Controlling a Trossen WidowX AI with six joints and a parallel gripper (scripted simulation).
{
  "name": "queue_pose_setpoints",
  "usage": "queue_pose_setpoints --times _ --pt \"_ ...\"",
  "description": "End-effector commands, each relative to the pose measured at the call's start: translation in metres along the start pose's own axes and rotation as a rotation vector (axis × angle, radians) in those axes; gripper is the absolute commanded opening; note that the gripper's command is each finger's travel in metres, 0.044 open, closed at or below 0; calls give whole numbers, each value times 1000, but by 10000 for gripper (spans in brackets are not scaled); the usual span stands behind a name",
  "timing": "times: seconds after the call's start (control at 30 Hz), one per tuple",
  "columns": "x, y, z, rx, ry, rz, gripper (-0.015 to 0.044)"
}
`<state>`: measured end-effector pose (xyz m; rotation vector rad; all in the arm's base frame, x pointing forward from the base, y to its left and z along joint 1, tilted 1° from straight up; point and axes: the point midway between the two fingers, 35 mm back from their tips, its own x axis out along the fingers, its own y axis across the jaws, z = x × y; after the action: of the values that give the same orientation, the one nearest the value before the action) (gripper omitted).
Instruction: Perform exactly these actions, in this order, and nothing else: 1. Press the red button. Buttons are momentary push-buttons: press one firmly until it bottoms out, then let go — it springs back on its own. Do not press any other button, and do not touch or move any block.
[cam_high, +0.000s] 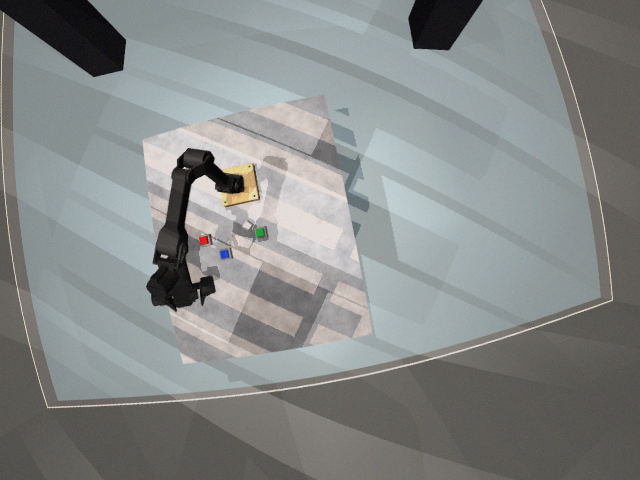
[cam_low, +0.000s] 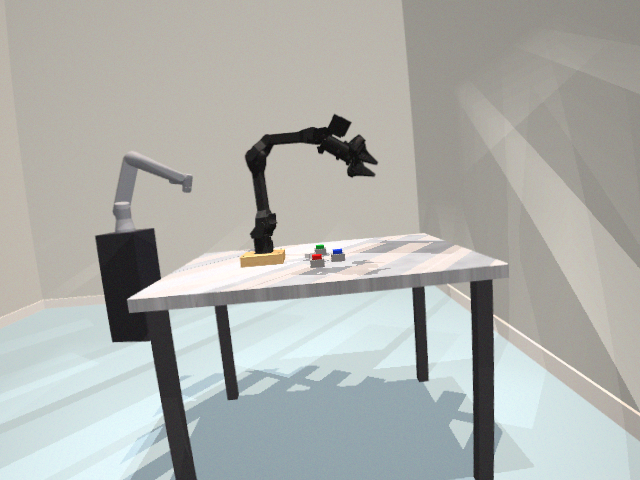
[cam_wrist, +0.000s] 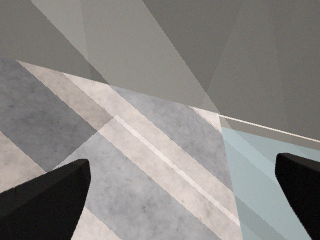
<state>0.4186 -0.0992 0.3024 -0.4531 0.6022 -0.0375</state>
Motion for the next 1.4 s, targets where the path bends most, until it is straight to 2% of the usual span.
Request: queue_pose_setpoints --times 0.0,0.2,0.33,0.5,0.7,0.97,1.0,1.37 --pt "10 -1 -78 15 254 65 400" --pt "-19 15 -210 109 696 269 400" --pt "-49 31 -257 178 873 399 400" --pt "-52 33 -262 187 892 415 400" --pt "-19 58 -304 187 892 415 242" --pt "-18 59 -306 187 892 415 32" --pt "-18 59 -306 187 892 415 20" --pt "-16 60 -309 187 892 415 20"
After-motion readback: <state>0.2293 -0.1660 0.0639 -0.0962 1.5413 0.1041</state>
